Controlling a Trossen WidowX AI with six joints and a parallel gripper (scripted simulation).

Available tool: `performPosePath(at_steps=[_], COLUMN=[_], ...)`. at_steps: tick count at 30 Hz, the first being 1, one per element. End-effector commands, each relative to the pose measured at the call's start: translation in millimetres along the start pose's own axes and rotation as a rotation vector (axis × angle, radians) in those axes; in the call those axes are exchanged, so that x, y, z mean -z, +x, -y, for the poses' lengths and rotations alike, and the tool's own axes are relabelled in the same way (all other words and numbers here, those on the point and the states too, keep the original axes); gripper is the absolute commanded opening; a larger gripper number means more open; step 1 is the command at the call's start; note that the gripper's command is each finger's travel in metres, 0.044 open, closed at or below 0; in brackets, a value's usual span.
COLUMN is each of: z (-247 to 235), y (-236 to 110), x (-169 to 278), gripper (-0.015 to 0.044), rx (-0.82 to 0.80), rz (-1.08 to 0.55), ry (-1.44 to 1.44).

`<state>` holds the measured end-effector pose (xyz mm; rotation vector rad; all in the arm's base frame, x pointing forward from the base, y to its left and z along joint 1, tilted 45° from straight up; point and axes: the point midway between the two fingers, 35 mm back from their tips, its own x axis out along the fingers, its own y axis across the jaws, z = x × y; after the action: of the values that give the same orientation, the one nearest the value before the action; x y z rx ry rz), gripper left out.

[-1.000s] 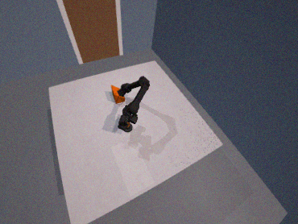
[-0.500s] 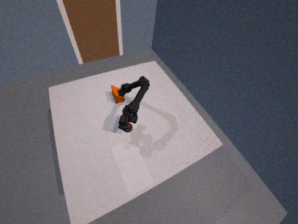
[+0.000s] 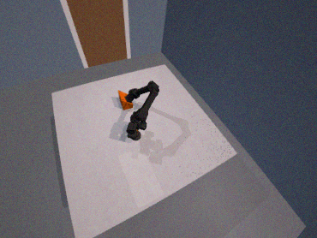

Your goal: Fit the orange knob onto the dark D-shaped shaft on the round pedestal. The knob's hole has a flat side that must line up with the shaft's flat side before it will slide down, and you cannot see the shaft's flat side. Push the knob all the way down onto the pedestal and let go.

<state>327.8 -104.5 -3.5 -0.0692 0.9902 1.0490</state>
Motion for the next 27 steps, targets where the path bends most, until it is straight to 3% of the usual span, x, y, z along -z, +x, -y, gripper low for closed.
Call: performPosePath(at_steps=[1,27], z=[0.7,-0.8], y=[0.3,-4.3], x=[0.2,0.8], gripper=[0.0000,0.0000], rx=[0.001,0.001], rz=[0.003,0.003], ry=[-0.007,-0.006])
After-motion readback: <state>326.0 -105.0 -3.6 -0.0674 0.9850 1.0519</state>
